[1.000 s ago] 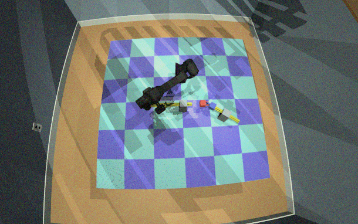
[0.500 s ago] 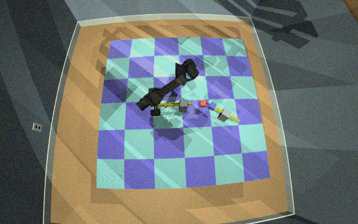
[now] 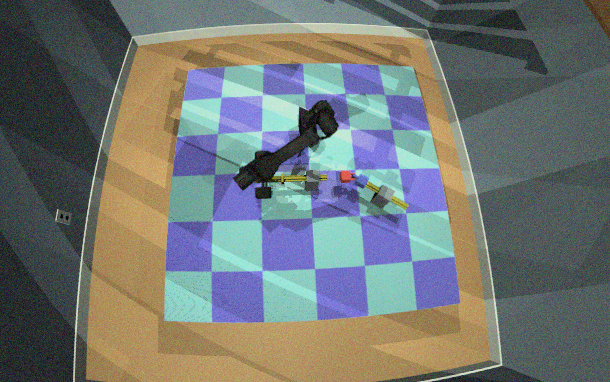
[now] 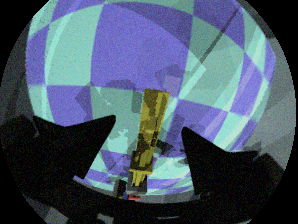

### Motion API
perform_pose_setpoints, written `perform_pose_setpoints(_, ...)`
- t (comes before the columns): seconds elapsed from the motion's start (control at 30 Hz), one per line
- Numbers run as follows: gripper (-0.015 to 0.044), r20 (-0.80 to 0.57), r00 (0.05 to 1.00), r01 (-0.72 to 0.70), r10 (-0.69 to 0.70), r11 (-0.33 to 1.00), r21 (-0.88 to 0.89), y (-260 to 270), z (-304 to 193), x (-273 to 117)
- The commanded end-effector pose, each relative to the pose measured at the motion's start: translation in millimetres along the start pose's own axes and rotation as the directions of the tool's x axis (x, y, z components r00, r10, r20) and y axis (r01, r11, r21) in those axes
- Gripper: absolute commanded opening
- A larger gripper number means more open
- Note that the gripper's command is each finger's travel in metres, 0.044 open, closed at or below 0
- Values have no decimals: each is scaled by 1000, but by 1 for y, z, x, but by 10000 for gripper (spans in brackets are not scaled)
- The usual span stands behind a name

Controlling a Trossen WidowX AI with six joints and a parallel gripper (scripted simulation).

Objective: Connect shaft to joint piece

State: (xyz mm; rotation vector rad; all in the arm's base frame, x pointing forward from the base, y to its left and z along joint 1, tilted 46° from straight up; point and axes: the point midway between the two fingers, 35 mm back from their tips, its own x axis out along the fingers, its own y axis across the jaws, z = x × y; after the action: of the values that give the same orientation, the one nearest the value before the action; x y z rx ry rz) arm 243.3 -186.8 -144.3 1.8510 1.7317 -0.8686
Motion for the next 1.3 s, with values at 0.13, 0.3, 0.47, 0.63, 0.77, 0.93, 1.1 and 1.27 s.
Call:
perform_pose_setpoints(0.13, 440, -10, 1000, 7, -6, 1000, 7, -1, -1, 17)
perform_pose_setpoints(0.3, 440, -10, 1000, 6, -6, 1000, 7, -1, -2, 25)
perform_pose_setpoints(0.47, 414, -11, 1000, 6, -6, 1000, 7, -1, -2, 28)
perform_pose_setpoints(0.63, 282, -11, 1000, 6, -6, 1000, 7, -1, -2, 28)
perform_pose_setpoints(0.77, 177, -11, 1000, 6, -6, 1000, 7, -1, -2, 28)
perform_pose_setpoints(0.93, 102, -11, 1000, 6, -6, 1000, 7, -1, -2, 28)
perform_pose_setpoints(1.1, 102, -11, 1000, 6, -6, 1000, 7, -1, -2, 28)
perform_pose_setpoints(1.27, 102, -11, 1000, 6, -6, 1000, 7, -1, -2, 28)
